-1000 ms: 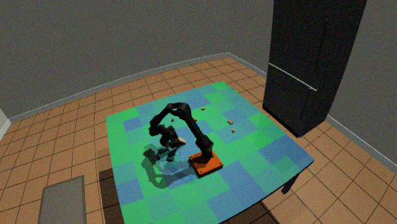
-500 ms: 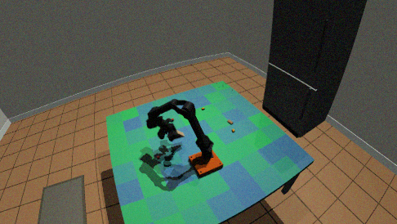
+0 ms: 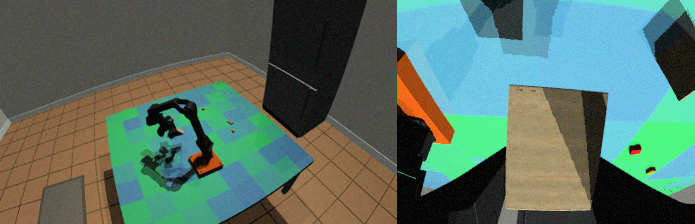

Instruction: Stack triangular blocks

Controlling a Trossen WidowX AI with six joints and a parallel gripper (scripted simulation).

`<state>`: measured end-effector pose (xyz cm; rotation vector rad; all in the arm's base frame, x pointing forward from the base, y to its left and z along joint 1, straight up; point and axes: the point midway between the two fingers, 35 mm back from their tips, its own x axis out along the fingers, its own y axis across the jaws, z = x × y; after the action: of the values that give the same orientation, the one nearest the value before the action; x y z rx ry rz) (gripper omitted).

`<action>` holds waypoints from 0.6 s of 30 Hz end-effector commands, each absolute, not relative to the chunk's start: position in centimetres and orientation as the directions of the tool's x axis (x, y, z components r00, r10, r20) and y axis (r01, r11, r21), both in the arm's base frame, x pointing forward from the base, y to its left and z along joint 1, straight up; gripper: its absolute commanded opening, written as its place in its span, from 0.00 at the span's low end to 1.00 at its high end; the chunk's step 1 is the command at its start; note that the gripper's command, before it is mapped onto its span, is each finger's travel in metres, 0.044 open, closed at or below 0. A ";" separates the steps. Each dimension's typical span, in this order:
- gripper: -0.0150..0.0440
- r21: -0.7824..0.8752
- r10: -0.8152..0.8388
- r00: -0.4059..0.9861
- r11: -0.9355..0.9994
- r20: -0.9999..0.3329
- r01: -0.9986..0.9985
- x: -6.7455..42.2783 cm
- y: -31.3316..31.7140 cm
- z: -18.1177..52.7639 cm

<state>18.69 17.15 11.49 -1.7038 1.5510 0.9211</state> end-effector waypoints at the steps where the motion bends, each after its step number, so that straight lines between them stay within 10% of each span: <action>1: 0.25 0.023 -0.528 0.040 -0.112 -0.849 -0.993 18.7 17.0 11.4; 18: 0.25 0.243 -0.342 -0.084 -0.455 -0.936 -0.857 18.7 16.0 11.2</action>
<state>18.80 16.31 11.18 -1.7523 1.3651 1.4552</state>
